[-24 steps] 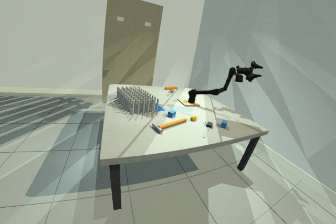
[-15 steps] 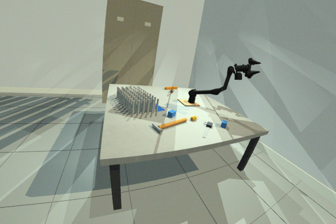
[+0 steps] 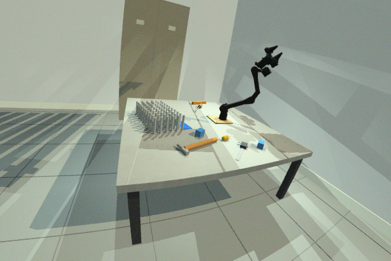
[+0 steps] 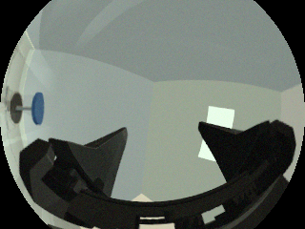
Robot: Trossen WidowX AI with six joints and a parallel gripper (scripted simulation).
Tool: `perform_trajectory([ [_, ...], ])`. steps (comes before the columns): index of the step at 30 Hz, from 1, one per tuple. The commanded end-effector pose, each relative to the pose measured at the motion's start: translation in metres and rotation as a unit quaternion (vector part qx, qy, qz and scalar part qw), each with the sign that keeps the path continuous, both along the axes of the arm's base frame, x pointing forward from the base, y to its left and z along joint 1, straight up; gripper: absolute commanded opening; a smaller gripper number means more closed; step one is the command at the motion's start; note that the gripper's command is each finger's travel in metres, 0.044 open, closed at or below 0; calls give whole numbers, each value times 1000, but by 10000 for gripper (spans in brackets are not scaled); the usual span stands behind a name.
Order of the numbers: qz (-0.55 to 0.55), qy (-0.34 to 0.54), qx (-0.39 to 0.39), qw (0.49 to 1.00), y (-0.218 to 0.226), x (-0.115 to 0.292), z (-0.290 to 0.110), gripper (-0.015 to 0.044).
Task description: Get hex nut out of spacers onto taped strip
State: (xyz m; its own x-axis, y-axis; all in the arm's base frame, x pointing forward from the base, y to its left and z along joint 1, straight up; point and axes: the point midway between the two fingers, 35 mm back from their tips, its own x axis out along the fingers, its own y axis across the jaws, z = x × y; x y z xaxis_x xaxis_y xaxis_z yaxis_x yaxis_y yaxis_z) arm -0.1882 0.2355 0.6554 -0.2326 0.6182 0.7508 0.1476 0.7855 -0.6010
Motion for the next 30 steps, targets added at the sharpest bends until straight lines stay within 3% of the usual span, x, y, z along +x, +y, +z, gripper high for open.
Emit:
perform_trajectory([
  [1,-9,46,53,998,-44,41,24,440],
  [8,-26,136,141,980,-124,125,48,440],
  [15,-46,243,216,945,-199,222,45,440],
  [23,-75,366,275,886,-267,335,6,440],
  [30,-98,481,305,816,-309,428,-57,440],
])
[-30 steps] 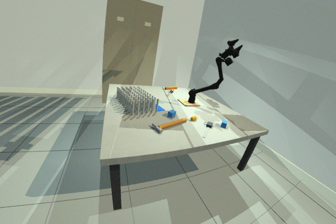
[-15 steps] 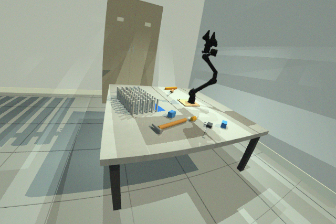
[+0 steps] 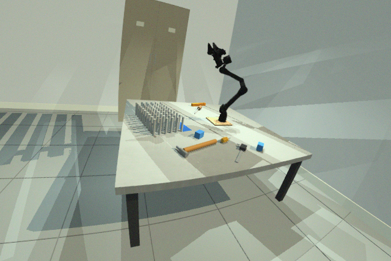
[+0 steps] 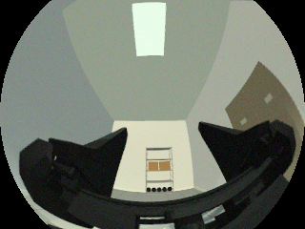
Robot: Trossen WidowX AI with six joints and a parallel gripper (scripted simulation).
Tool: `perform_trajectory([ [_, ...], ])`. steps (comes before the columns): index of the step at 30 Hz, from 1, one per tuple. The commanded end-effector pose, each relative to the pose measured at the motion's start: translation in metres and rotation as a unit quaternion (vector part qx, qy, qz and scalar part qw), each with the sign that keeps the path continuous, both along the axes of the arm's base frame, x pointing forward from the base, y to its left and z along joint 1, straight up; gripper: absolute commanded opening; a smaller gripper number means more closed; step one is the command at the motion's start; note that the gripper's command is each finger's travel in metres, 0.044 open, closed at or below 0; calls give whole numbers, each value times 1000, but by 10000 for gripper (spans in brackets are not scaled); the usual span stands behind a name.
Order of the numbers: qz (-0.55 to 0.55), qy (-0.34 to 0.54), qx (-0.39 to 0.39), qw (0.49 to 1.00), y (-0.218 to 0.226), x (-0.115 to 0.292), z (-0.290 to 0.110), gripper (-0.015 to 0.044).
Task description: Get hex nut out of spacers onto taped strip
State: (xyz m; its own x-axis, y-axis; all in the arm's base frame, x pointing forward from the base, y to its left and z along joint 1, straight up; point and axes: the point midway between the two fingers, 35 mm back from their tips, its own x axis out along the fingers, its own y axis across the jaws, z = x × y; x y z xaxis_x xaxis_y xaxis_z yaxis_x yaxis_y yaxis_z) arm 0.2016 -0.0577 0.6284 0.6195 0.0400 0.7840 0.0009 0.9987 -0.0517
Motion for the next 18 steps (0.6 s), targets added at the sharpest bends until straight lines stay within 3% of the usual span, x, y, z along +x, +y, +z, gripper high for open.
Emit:
perform_trajectory([
  [1,0,77,22,997,-20,51,-41,440],
  [10,12,259,61,964,-44,149,-163,440],
  [18,35,422,78,903,-39,201,-293,440],
])
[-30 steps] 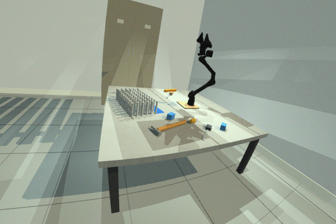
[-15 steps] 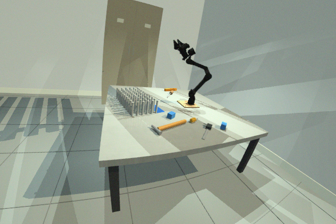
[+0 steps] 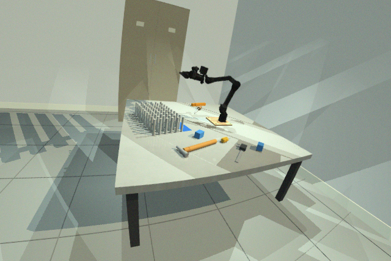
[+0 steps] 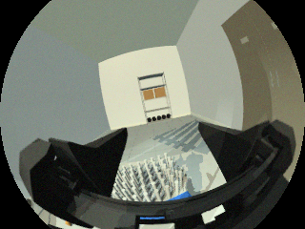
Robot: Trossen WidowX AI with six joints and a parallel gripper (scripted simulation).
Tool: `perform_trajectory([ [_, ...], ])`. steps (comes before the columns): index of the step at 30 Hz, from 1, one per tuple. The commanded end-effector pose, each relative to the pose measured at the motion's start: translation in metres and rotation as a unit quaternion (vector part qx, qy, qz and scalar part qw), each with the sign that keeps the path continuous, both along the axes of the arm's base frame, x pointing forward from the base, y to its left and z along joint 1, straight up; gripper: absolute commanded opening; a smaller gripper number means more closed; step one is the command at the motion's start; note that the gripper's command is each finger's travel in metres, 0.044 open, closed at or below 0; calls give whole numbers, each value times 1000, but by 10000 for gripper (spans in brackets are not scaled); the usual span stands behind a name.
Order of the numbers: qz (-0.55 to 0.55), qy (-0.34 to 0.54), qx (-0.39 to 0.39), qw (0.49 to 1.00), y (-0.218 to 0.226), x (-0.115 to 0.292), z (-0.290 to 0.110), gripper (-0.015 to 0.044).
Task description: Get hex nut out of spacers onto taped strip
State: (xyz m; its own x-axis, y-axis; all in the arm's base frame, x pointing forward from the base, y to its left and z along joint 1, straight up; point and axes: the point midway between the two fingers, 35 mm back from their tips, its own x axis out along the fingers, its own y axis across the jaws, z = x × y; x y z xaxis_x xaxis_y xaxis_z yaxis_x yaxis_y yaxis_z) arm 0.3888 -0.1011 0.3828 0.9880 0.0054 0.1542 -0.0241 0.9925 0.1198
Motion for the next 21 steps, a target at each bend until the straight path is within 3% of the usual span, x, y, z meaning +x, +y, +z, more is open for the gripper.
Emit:
perform_trajectory([
  [1,19,82,9,996,7,18,-64,440],
  [10,72,269,27,960,38,21,-210,440],
  [21,77,282,28,956,40,19,-220,440],
])
